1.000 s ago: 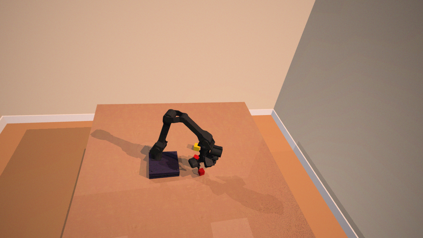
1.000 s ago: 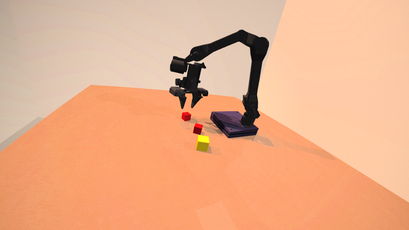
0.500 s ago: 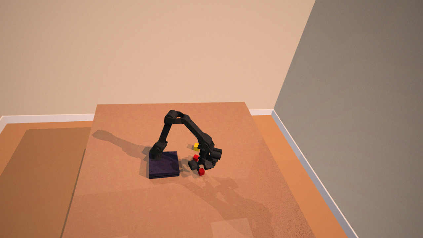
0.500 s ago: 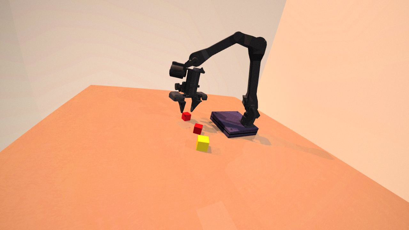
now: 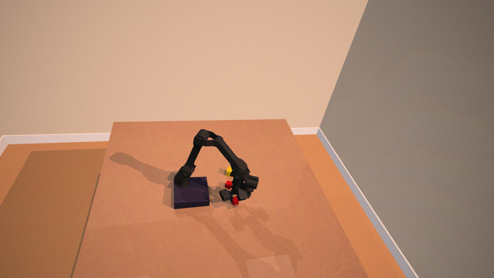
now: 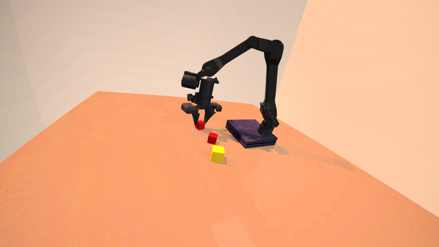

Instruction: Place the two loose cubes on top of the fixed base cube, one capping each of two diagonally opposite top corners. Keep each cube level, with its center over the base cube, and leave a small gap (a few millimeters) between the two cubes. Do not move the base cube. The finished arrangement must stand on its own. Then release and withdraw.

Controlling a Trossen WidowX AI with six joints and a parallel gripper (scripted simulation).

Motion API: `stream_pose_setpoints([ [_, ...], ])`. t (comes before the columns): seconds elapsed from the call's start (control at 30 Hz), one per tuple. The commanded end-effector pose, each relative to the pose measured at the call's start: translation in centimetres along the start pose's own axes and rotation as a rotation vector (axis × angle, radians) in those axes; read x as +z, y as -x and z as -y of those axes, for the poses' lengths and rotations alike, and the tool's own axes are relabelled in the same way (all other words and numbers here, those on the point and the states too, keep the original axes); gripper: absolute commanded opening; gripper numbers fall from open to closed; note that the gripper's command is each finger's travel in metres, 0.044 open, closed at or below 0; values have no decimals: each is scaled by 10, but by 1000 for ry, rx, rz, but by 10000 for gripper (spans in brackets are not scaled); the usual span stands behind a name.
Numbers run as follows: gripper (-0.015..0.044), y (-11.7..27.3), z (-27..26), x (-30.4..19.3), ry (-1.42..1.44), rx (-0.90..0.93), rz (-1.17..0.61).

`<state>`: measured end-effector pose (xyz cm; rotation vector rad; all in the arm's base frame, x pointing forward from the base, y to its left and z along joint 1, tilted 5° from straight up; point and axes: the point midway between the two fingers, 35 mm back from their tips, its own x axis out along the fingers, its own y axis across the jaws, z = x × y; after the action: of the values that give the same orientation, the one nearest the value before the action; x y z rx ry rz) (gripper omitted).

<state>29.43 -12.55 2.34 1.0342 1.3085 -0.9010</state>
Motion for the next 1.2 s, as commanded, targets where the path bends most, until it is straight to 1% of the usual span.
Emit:
stream_pose_setpoints([
  [0.0,134,-3,0,-1,-4,0,-7],
  [0.03,107,-3,0,-1,-4,0,-7],
  [0.07,105,-3,0,-1,-4,0,-7],
  [0.23,105,2,0,-1,-4,0,-7],
  [1.17,105,90,-2,2,-4,0,-6],
])
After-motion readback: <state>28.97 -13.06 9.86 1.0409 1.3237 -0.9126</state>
